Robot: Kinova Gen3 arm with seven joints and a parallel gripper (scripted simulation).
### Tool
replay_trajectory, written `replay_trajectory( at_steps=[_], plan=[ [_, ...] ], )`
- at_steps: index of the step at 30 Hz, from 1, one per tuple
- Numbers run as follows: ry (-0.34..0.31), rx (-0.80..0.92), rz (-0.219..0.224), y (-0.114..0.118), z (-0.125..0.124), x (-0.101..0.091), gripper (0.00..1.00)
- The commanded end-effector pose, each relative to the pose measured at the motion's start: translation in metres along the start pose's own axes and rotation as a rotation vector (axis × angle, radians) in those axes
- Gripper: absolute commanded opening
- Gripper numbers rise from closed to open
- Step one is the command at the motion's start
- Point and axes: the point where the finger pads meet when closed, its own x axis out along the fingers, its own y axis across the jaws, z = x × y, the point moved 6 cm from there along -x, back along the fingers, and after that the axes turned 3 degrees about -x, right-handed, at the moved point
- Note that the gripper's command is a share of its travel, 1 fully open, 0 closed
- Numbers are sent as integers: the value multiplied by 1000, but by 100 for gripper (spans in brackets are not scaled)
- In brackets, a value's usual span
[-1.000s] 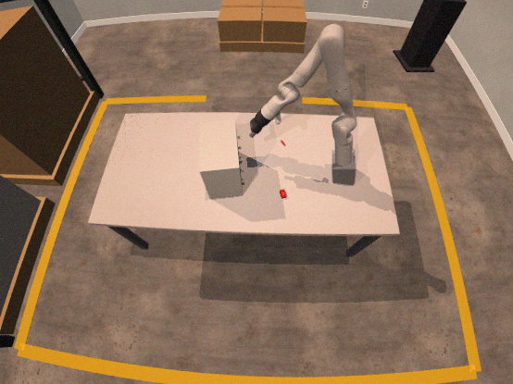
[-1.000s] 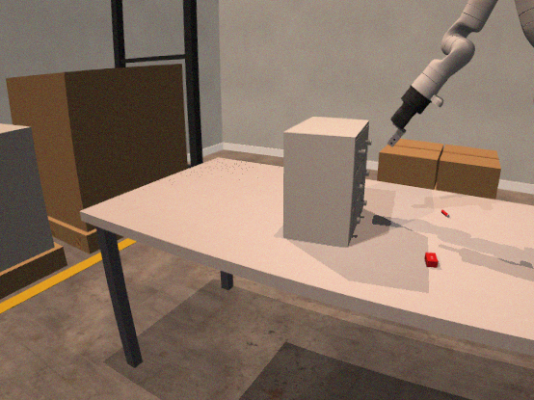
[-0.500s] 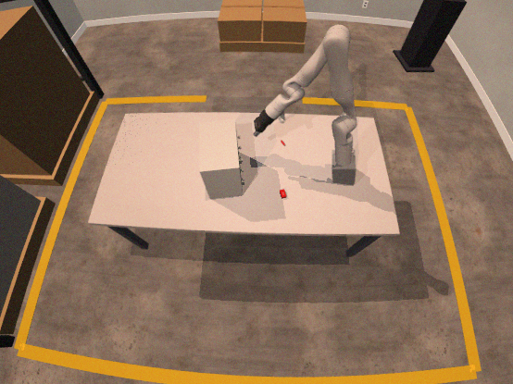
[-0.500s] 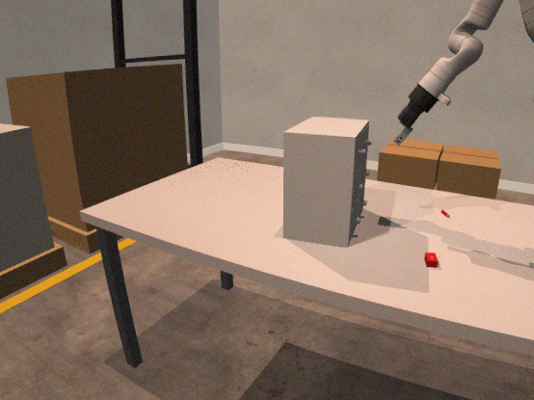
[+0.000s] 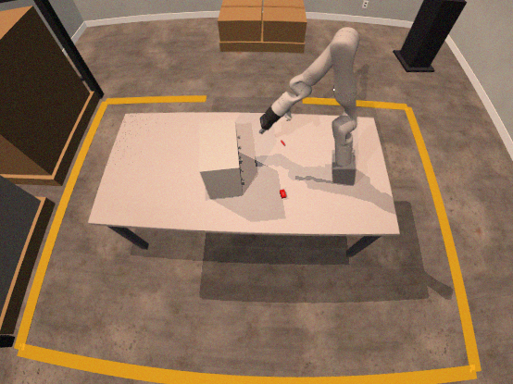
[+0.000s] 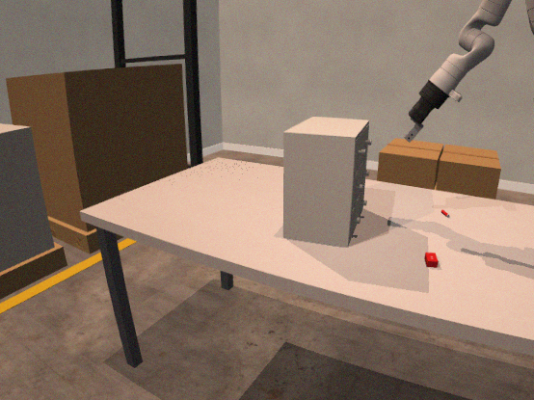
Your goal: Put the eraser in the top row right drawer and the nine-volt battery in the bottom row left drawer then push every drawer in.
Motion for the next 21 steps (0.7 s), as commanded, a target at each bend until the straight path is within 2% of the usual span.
replay_trajectory(
  at_steps=[1, 21],
  plan=[
    [1, 4, -6, -2, -1, -3, 0],
    [4, 6, -7, -2, -1, -4, 0]
  ],
)
